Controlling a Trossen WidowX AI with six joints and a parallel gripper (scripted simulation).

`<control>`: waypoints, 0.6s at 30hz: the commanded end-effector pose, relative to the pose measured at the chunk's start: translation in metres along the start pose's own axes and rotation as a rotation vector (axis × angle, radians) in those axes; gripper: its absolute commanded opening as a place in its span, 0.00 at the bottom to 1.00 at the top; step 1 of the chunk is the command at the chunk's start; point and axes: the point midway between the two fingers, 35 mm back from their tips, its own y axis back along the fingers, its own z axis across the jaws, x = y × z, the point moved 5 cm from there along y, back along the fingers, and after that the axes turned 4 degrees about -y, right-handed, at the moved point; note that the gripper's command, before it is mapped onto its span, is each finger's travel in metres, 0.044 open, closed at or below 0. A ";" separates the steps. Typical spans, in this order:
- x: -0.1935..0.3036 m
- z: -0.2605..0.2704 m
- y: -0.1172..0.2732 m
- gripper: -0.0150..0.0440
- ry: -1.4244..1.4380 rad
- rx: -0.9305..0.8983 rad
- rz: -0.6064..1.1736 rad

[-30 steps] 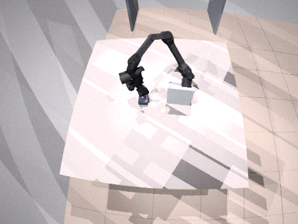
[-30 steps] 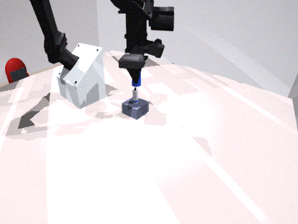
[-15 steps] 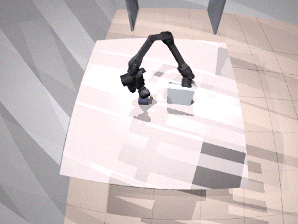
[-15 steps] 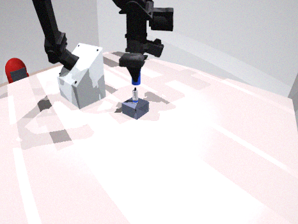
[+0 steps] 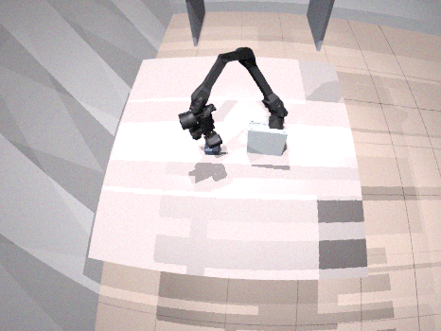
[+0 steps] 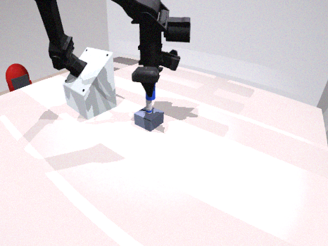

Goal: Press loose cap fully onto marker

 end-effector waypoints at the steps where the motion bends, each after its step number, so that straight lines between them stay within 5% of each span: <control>1: 0.003 0.001 -0.011 0.25 0.010 0.005 0.013; 18: 0.004 0.003 -0.038 0.25 0.010 0.006 0.014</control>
